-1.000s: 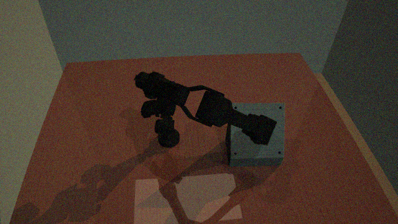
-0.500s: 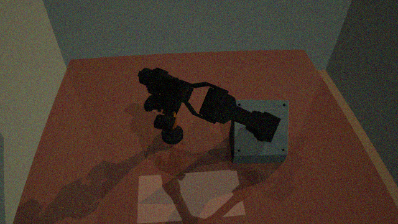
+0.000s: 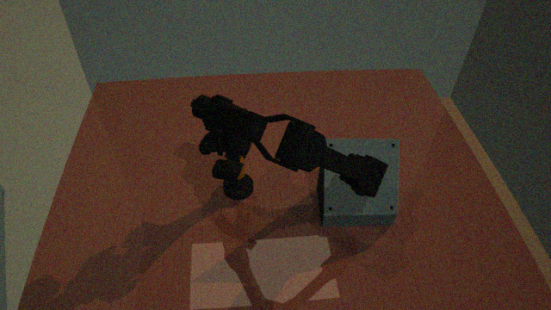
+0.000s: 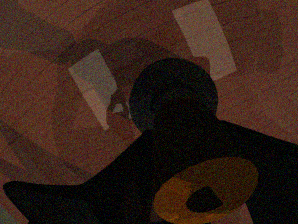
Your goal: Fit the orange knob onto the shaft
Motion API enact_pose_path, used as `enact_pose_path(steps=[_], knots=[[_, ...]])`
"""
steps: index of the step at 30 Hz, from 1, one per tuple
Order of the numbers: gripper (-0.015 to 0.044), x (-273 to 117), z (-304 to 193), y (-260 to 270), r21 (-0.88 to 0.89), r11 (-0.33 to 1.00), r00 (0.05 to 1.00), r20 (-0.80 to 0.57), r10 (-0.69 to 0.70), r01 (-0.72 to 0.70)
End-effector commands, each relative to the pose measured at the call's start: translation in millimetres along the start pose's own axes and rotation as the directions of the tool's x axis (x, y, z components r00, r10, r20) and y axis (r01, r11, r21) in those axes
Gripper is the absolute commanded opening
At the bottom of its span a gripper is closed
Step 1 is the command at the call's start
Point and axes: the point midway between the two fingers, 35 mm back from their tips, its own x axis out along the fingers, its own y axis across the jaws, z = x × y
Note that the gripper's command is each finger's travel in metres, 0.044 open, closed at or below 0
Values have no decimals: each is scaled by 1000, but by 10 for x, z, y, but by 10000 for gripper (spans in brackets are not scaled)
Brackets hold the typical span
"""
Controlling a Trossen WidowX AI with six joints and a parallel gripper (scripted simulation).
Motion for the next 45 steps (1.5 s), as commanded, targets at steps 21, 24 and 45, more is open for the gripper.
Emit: enact_pose_path(steps=[21, 24, 45], knots=[[0, 12, 4, 2, 212, 977, 1000, 0, -1, 1], [0, 21, 4, 2, 212, 977, 1000, 0, -1, 1], [0, 182, -6, 13, 207, 978, 1000, 0, 0, 0]])
